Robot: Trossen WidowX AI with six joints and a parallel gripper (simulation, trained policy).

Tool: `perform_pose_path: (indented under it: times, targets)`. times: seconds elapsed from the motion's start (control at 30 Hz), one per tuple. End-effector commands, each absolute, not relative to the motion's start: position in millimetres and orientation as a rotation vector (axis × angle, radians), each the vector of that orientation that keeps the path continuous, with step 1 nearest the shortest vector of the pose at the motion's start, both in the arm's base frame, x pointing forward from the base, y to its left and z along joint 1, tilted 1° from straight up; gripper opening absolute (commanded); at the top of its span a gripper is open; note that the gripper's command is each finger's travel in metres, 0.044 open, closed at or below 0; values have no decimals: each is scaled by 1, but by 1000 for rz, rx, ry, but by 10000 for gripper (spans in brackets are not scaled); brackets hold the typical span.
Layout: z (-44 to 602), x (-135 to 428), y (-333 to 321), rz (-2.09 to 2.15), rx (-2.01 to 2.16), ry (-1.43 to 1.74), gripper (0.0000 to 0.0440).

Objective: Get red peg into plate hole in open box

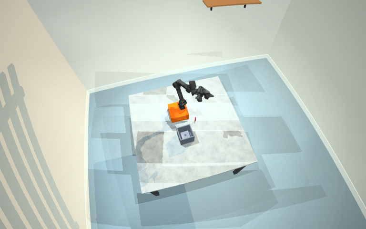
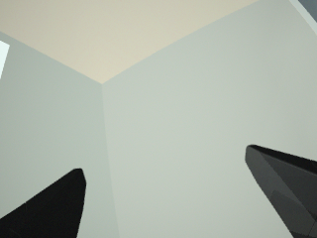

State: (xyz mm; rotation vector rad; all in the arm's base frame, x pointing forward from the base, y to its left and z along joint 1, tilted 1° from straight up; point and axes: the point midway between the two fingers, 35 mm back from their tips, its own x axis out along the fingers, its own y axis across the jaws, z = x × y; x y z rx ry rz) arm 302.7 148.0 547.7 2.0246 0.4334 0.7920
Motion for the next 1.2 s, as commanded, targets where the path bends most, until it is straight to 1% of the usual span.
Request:
perform_pose_path:
  times: [0.0, 0.3, 0.57, 0.87, 1.17]
  targets:
    - [531, 310, 143, 709, 2011, 437, 440]
    - [466, 329, 131, 430, 1984, 525, 440]
    - [404, 334, 124, 186, 1974, 640, 440]
    - [338, 324, 120, -87, 1972, 794, 440]
    - [280, 300, 129, -357, 1956, 974, 440]
